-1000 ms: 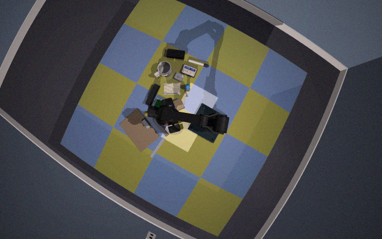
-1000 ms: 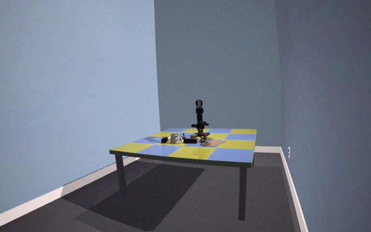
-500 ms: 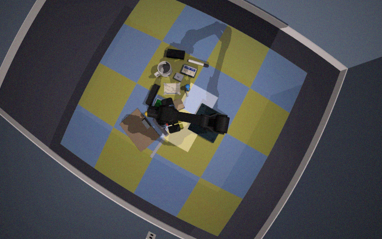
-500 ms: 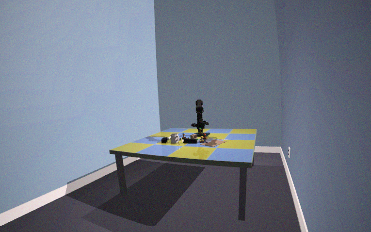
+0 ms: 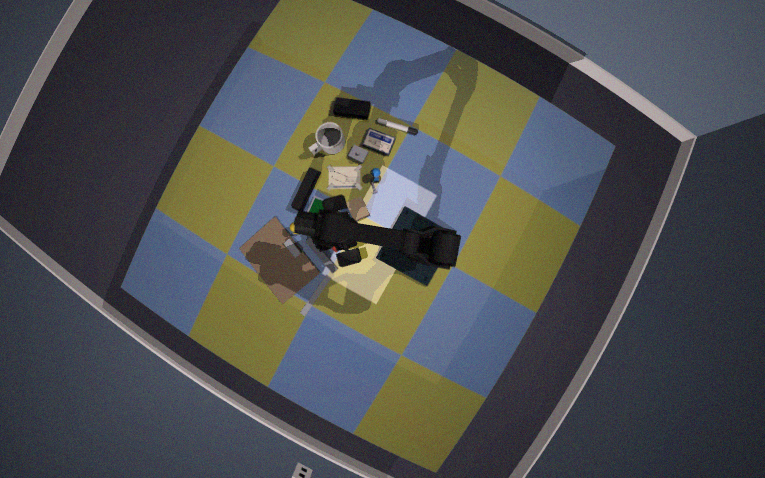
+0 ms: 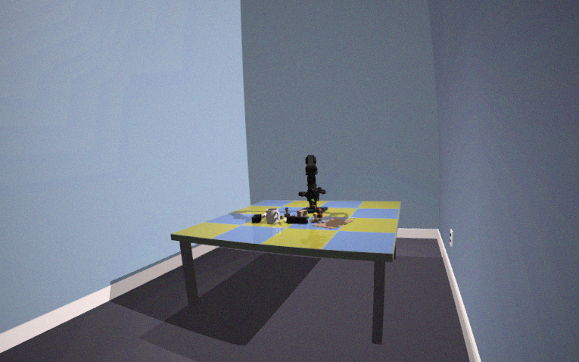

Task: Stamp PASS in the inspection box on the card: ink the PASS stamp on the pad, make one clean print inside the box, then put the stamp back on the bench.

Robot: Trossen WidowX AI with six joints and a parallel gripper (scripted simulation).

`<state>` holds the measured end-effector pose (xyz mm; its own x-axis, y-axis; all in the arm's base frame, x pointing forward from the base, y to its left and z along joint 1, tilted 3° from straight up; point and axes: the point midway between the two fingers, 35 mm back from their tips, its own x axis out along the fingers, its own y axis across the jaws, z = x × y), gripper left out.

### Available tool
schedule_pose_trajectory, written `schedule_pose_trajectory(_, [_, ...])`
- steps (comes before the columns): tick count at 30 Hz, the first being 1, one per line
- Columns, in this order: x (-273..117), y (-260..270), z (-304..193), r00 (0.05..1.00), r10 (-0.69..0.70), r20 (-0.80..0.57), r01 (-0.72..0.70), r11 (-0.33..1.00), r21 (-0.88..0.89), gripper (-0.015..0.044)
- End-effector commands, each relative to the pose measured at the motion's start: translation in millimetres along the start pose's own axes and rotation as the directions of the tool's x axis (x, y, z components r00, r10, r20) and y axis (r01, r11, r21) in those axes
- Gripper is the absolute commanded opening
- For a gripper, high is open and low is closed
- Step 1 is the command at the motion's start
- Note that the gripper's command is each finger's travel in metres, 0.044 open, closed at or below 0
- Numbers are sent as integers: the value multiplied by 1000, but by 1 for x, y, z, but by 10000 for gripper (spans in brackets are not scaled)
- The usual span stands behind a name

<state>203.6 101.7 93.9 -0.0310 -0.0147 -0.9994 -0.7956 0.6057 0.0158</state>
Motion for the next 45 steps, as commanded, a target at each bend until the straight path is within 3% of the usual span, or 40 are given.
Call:
schedule_pose_trajectory(1, [-2, 1, 0, 1000, 3, 1, -3, 1000, -2, 0])
schedule_pose_trajectory(13, [-8, -2, 1, 1000, 3, 1, -3, 1000, -2, 0])
schedule_pose_trajectory(33, [-12, -83, 53, 1000, -4, 5, 4, 1000, -2, 0])
schedule_pose_trajectory(45, [-6, -87, 55, 1000, -4, 5, 4, 1000, -1, 0])
